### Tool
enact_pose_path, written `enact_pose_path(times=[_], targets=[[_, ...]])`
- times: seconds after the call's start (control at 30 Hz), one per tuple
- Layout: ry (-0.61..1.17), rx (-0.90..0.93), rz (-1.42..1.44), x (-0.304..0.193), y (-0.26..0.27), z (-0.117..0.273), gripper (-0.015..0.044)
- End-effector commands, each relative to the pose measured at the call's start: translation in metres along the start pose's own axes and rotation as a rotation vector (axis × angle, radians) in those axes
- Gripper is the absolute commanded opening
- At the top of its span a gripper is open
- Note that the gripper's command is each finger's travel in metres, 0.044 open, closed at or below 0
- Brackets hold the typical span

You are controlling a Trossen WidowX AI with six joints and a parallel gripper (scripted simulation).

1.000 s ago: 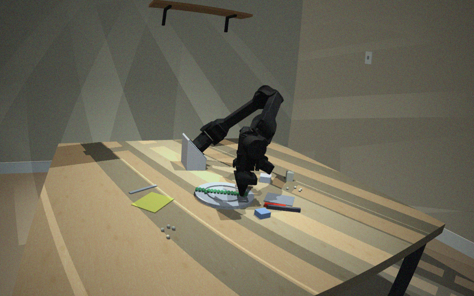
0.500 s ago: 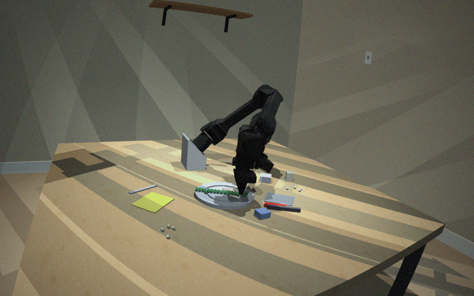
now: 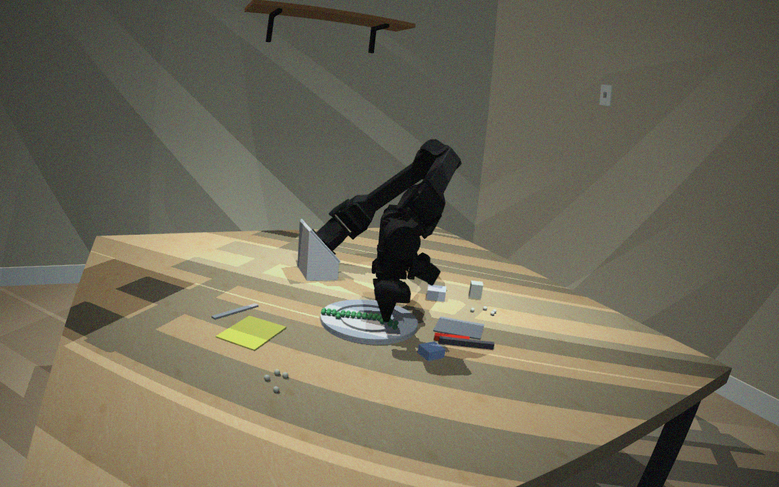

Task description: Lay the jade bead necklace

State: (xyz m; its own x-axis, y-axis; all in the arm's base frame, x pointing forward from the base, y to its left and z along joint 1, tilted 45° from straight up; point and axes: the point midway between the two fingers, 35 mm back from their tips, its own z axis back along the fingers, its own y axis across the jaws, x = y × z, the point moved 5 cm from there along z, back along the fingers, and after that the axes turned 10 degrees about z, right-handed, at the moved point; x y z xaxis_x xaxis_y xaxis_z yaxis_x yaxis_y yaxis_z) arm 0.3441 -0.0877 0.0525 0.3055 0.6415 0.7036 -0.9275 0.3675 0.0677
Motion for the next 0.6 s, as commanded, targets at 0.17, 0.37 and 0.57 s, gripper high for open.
enact_pose_path(times=[0.17,0.37,0.57], targets=[[0.003,0.005,0.000,-0.0017,-0.0004,-0.0049,0.0000],[0.001,-0.005,0.007,-0.0003,-0.0015,-0.0016,0.0026],[0.001,-0.005,0.007,-0.0003,-0.0015,-0.0016,0.0184]])
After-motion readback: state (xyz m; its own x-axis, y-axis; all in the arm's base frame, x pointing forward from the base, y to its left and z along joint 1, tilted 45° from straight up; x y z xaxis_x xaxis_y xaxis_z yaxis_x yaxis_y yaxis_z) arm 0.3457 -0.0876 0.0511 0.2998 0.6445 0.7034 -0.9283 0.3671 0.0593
